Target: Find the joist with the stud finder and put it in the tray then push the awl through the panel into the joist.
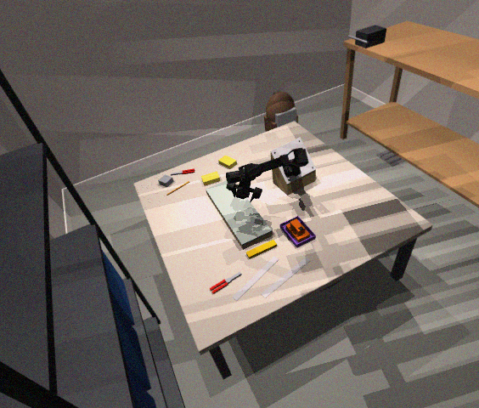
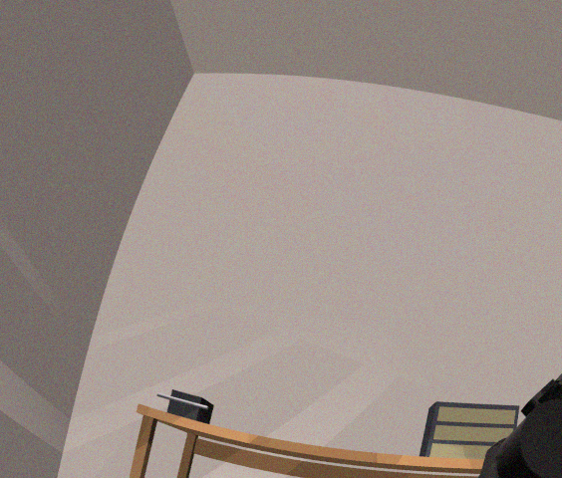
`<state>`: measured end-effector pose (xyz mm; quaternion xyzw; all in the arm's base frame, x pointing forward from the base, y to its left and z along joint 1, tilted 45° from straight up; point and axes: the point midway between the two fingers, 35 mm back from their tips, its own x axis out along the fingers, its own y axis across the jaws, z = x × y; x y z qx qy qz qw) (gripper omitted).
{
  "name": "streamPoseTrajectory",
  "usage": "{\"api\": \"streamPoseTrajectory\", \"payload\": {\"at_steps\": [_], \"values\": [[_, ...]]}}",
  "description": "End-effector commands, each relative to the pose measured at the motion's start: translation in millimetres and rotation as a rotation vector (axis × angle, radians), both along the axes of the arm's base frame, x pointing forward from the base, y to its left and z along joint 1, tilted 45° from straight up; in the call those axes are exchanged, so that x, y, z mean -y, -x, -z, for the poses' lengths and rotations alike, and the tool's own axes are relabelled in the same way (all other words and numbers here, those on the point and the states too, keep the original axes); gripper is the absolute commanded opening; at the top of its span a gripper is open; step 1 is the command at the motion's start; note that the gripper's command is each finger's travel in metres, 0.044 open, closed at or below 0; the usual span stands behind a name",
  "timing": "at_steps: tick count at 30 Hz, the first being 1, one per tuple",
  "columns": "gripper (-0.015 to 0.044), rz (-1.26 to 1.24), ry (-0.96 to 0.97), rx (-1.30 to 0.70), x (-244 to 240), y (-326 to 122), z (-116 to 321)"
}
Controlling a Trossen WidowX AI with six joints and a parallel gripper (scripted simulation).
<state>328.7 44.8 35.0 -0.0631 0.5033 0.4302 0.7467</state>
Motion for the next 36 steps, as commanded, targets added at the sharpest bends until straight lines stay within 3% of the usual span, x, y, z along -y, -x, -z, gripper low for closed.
{"api": "streamPoseTrajectory", "payload": {"at_steps": [1,9,15,21,36], "values": [[0.0440,0.107,0.015,-0.076,47,-1,38],[0.0440,0.245,0.042,-0.267,125,31,114],[0.0440,0.344,0.007,-0.467,177,97,186],[0.0440,0.407,-0.095,-0.642,189,176,246],[0.0440,0.412,-0.111,-0.659,185,188,254]]}}
